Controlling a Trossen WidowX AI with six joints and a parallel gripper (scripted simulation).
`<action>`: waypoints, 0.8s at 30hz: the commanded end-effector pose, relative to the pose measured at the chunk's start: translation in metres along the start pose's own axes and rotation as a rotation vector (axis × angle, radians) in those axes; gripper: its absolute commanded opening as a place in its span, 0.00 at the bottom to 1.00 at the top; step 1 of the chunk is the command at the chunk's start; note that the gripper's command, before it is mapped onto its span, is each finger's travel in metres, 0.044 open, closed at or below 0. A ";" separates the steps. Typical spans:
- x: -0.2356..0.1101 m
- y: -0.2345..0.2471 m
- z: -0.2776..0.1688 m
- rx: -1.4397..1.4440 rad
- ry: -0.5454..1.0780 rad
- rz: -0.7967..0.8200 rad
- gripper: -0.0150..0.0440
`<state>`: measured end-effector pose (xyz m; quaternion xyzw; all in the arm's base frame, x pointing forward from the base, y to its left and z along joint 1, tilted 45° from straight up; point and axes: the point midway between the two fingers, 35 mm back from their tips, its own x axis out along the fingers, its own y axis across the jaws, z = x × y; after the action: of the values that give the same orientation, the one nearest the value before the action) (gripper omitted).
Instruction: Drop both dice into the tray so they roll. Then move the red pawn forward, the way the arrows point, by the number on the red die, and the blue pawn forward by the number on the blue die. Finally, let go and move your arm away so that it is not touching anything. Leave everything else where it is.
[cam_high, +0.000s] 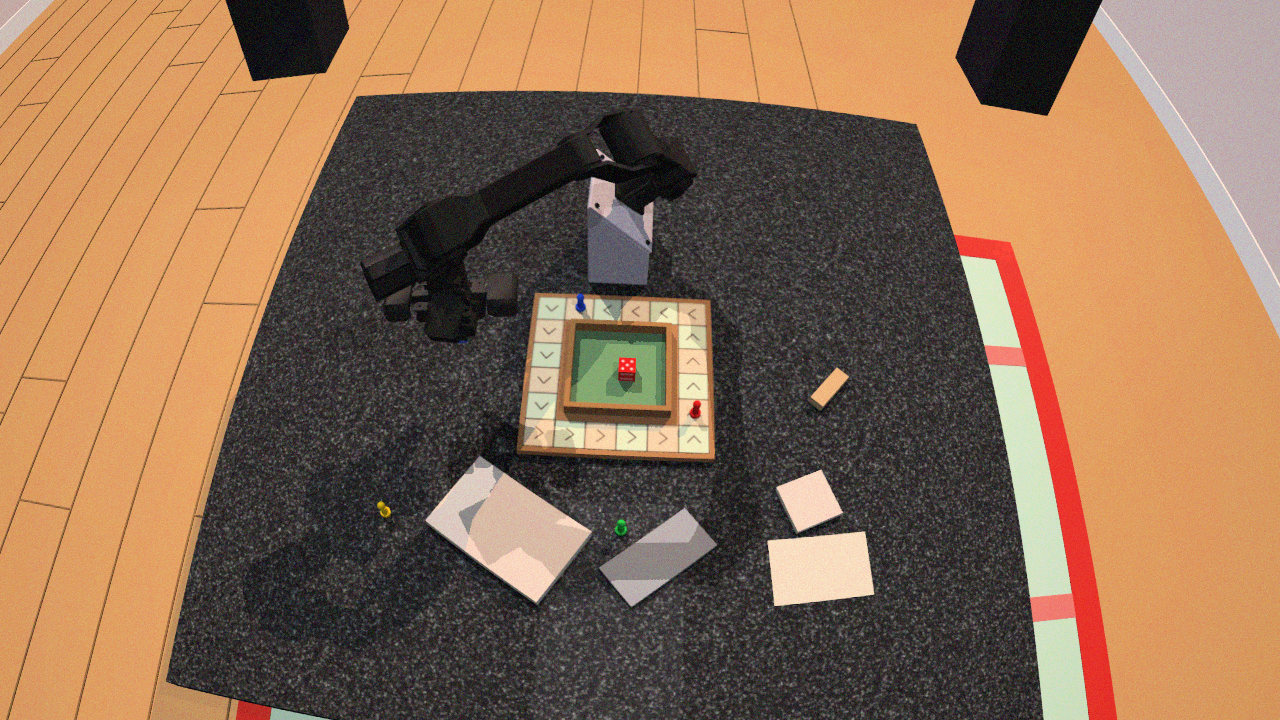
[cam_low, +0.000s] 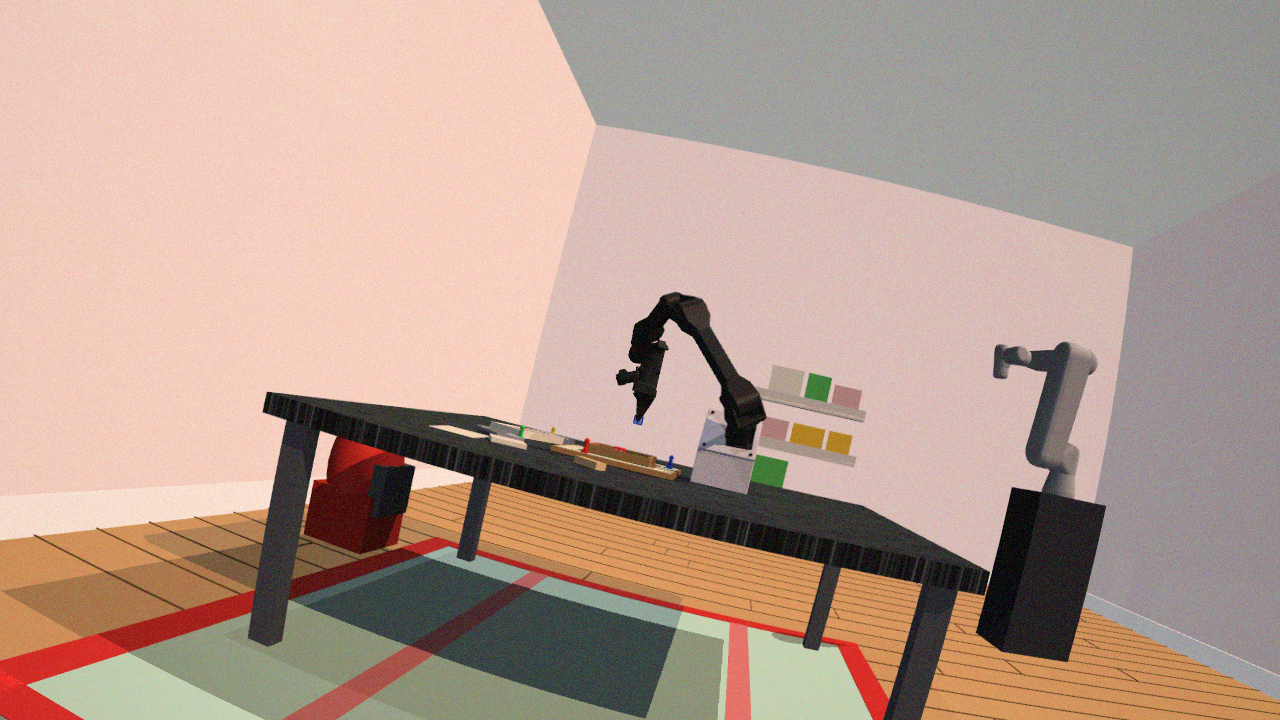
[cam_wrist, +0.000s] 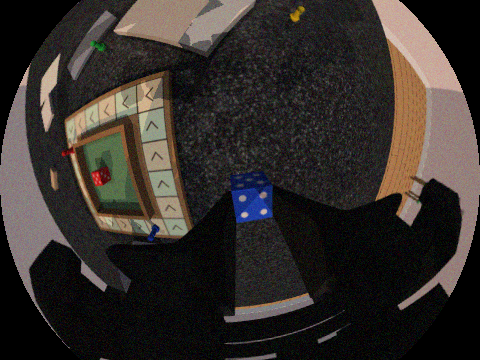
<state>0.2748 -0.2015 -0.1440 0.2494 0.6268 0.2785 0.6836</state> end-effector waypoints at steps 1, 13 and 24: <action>-0.020 0.002 0.000 -0.008 0.003 -0.004 0.25; -0.019 0.028 0.006 0.210 0.002 -0.008 0.25; -0.014 0.067 0.010 0.530 0.001 -0.010 0.25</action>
<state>0.2783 -0.1740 -0.0963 0.3859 0.6743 0.1359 0.6148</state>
